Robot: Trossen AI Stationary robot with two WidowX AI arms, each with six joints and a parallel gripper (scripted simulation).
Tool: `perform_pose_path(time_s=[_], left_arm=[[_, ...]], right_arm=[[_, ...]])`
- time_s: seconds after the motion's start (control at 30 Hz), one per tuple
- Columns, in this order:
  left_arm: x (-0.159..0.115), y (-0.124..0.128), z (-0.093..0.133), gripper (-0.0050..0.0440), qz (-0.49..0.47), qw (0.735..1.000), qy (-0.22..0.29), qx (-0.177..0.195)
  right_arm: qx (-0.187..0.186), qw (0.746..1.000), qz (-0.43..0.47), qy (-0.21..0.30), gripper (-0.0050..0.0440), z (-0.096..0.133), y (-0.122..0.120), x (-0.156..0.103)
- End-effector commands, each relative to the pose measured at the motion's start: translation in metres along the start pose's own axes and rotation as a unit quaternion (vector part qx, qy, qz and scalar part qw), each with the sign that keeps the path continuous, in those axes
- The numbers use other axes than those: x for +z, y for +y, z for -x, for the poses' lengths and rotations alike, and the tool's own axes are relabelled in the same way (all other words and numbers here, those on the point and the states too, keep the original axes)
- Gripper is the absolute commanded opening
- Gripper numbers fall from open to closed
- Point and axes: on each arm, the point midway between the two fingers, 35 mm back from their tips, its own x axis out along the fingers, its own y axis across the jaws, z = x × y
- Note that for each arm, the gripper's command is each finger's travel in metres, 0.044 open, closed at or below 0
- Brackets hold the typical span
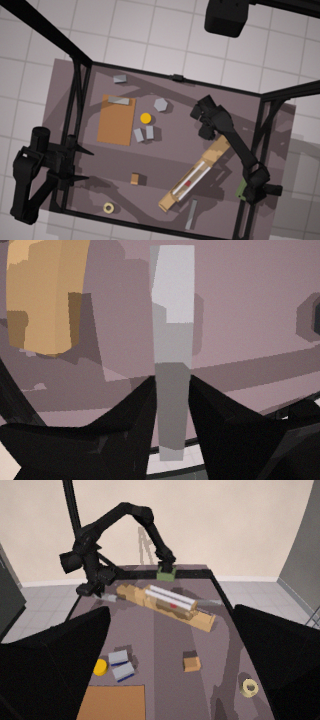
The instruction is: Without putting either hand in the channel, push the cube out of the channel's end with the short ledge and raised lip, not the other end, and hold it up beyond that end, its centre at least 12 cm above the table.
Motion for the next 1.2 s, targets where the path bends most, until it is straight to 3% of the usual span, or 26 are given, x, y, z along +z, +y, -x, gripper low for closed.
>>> perform_pose_path(time_s=[0.0,0.9,1.17], left_arm=[[0.008,0.01,0.005,0.004,-0.013,1.0,0.003,-0.003],[0.08,0.114,-0.003,0.004,-0.124,0.992,0.002,-0.003],[0.082,0.117,-0.005,0.004,-0.127,0.992,0.002,-0.003]], right_arm=[[-0.001,1.0,-0.001,-0.002,0.04,0.0,0.0,0.0],[-0.001,1.0,-0.001,-0.002,0.04,0.0,0.0,0.0],[-0.001,1.0,-0.001,-0.002,0.04,0.0,0.0,0.0]])
